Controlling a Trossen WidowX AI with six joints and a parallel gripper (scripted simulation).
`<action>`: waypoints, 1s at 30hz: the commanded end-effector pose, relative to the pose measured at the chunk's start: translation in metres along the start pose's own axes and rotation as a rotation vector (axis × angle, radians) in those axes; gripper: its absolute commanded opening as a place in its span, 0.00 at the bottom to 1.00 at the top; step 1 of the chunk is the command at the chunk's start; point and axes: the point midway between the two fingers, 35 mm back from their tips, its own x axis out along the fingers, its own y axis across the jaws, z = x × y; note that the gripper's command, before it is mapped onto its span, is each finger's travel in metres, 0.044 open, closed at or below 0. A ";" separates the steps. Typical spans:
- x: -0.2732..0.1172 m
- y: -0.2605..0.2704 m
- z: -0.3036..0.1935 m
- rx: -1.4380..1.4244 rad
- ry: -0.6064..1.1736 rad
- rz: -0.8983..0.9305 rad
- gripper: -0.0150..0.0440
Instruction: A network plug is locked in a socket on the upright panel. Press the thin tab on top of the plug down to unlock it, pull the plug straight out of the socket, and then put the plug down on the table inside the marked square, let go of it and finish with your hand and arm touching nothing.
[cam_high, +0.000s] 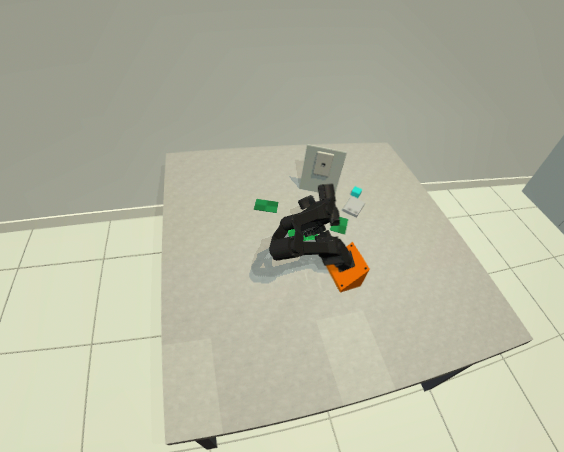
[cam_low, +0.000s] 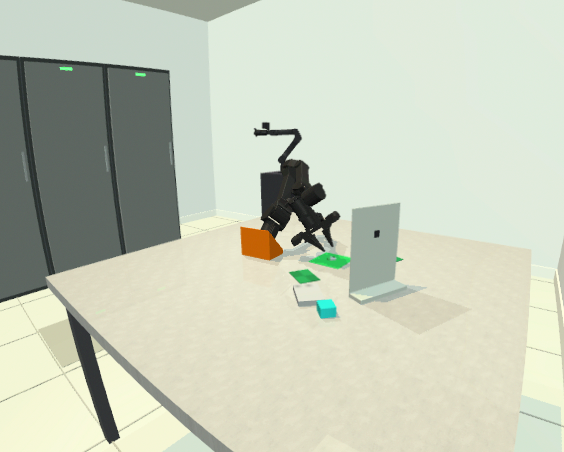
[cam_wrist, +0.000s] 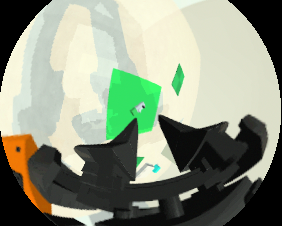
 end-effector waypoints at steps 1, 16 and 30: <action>-0.003 -0.004 -0.001 -0.007 0.002 -0.003 0.52; -0.014 -0.012 -0.004 -0.007 0.011 0.003 0.52; -0.025 -0.019 -0.005 -0.007 0.014 0.007 0.52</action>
